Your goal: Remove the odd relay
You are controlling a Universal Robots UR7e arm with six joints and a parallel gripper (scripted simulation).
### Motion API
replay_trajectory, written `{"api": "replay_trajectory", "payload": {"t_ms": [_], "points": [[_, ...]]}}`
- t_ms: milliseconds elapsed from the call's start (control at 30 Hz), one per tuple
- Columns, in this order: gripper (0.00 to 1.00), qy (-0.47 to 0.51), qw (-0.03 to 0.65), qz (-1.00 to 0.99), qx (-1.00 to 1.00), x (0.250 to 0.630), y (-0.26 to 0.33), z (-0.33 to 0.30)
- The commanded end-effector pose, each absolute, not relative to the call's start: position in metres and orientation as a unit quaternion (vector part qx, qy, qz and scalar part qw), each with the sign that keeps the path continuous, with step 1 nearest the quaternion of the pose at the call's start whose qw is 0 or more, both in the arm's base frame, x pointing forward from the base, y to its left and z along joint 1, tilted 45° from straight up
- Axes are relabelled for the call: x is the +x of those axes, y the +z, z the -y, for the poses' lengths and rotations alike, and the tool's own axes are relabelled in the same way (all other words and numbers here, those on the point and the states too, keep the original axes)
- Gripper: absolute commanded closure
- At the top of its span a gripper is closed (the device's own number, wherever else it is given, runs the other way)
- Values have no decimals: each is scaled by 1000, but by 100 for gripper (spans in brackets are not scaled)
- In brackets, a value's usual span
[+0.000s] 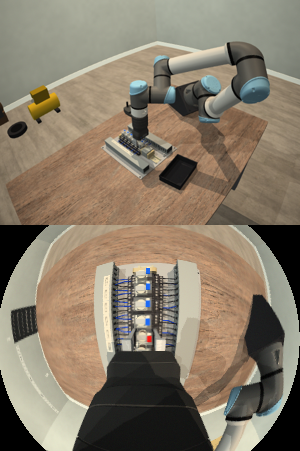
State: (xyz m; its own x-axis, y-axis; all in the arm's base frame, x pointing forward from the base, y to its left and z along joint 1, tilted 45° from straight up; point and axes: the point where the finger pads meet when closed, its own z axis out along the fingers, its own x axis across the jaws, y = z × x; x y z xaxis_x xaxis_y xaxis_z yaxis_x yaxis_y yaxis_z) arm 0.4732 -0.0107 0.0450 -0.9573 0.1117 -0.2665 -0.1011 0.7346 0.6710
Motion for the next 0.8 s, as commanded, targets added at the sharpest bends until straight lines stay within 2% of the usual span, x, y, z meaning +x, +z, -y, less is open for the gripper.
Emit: {"api": "replay_trajectory", "payload": {"t_ms": [0,767], "points": [[100,364,152,-919,5,473,45,11],[100,364,165,-917,10,472,45,11]]}}
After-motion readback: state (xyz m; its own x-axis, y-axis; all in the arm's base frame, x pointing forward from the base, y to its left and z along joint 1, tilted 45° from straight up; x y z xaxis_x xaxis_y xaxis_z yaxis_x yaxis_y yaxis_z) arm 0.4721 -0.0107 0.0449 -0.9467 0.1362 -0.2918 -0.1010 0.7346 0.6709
